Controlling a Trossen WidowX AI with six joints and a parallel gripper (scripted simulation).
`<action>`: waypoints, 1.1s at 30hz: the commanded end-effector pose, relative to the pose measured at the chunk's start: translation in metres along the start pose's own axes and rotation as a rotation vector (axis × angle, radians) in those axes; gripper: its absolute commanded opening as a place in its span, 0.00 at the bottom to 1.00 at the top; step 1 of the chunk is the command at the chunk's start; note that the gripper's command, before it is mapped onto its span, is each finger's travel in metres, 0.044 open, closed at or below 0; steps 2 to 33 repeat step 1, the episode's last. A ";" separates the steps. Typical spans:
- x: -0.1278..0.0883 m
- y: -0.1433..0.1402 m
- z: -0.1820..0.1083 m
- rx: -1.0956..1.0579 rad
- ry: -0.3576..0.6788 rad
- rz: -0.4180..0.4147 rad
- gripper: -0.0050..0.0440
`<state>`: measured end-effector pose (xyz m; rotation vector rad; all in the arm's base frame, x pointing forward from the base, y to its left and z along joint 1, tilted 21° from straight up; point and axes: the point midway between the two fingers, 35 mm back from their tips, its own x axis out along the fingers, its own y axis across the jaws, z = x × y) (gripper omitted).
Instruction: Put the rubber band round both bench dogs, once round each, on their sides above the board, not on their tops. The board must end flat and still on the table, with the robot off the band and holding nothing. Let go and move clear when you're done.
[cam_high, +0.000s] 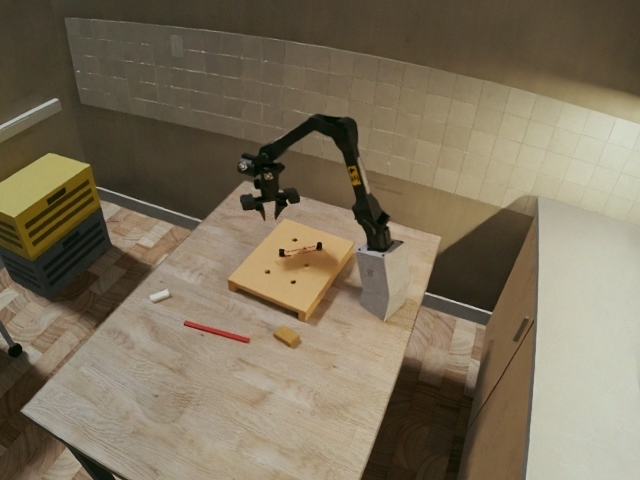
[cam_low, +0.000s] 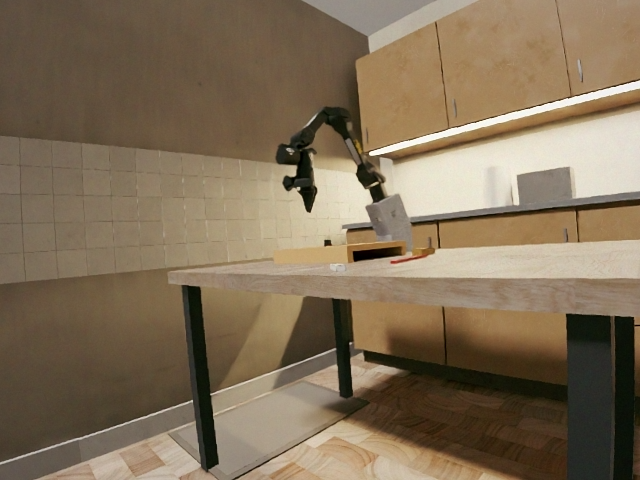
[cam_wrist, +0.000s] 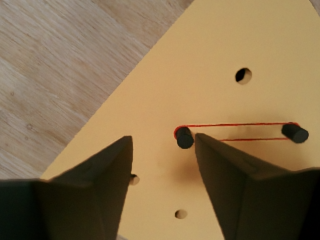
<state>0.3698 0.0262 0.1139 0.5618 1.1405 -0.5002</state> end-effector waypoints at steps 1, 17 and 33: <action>-0.010 0.005 0.007 0.004 -0.023 0.025 0.46; -0.010 0.005 0.007 0.004 -0.023 0.025 0.46; -0.010 0.005 0.007 0.004 -0.023 0.025 0.46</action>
